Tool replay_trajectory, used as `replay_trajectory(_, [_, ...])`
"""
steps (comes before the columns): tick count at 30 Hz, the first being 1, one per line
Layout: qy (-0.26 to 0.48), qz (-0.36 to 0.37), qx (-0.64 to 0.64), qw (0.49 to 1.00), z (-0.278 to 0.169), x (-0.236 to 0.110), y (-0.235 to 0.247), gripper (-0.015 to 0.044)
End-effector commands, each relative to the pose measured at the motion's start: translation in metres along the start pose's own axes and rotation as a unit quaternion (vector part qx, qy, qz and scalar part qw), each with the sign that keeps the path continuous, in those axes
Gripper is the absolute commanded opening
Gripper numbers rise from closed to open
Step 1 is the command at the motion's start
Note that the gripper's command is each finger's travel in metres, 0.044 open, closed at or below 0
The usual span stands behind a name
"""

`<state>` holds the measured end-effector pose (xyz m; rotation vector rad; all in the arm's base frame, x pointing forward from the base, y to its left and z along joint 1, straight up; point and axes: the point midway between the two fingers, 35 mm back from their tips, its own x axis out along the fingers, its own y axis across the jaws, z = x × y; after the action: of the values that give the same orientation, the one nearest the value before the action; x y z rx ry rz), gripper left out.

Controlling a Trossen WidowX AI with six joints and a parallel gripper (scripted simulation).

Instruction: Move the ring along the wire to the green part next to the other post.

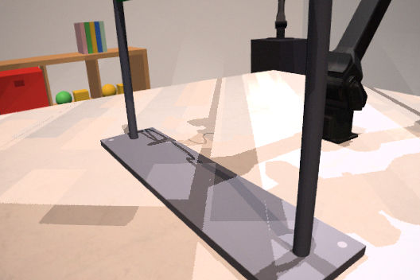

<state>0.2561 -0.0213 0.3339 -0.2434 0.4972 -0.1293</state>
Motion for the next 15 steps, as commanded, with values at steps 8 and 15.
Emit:
replay_trajectory(8, [-0.015,-0.037,-0.062,0.997,0.0021,-0.0019,-0.0064,-0.0150])
replay_trajectory(15, [-0.021,-0.060,-0.102,0.993,0.0026,-0.0017,-0.0102,-0.0150])
